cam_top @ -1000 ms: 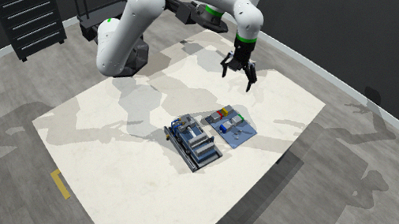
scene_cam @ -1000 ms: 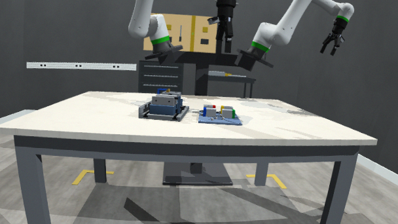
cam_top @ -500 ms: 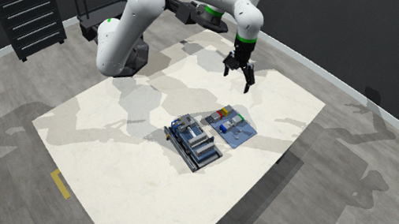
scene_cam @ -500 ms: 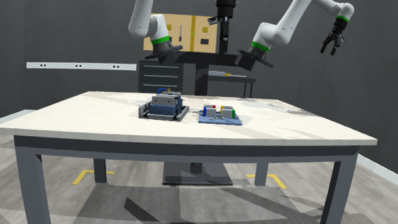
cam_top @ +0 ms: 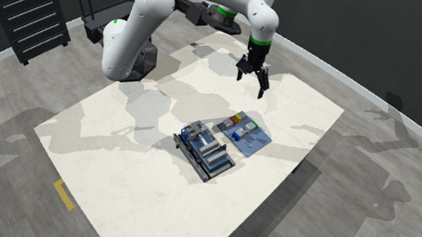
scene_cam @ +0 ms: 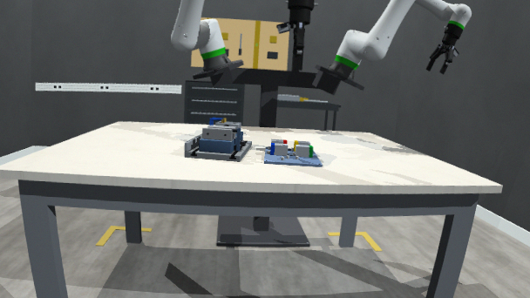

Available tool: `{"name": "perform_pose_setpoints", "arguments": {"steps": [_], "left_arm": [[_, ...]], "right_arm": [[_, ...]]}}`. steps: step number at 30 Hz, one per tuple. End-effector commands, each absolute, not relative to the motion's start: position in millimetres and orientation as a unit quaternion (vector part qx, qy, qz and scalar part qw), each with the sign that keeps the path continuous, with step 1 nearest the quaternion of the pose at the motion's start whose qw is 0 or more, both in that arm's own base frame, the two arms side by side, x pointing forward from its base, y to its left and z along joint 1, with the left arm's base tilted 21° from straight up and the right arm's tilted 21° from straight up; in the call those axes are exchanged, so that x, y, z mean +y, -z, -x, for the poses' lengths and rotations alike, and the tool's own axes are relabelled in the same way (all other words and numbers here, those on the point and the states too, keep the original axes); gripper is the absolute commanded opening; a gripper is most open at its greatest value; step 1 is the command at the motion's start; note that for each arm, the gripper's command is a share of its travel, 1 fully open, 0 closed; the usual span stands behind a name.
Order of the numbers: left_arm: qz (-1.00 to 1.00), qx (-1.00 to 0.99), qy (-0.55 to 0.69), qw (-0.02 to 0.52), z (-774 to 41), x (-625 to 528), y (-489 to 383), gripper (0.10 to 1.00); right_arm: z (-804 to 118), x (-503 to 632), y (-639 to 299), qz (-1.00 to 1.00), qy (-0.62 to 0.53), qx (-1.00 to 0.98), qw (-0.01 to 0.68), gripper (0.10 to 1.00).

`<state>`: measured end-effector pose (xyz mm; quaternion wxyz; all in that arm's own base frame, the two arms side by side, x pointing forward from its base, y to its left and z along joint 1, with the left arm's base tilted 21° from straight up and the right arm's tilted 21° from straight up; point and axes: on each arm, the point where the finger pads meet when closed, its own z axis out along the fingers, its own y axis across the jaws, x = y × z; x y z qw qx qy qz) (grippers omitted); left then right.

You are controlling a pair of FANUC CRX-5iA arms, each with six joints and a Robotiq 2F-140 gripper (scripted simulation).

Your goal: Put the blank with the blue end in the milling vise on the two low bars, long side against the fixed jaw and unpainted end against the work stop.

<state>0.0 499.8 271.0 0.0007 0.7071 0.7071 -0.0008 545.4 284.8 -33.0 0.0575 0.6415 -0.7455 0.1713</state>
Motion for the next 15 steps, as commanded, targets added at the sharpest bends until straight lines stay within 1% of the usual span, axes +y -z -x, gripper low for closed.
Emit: {"name": "perform_pose_setpoints", "arguments": {"steps": [1,2,15], "left_arm": [[-0.707,0.707,0.000,0.000,0.0,500.0,-272.0,1.000],[-0.707,0.707,0.000,0.000,0.0,500.0,-272.0,1.000],[-0.707,0.707,0.000,0.000,0.0,500.0,-272.0,1.000]], "right_arm": [[-545.9,285.7,31.8,-0.641,-0.171,-0.746,0.056,1.000],[-545.8,285.6,32.0,-0.641,-0.171,-0.746,0.056,0.525],[-545.8,285.6,32.0,-0.641,-0.171,-0.746,0.056,0.525]]}}
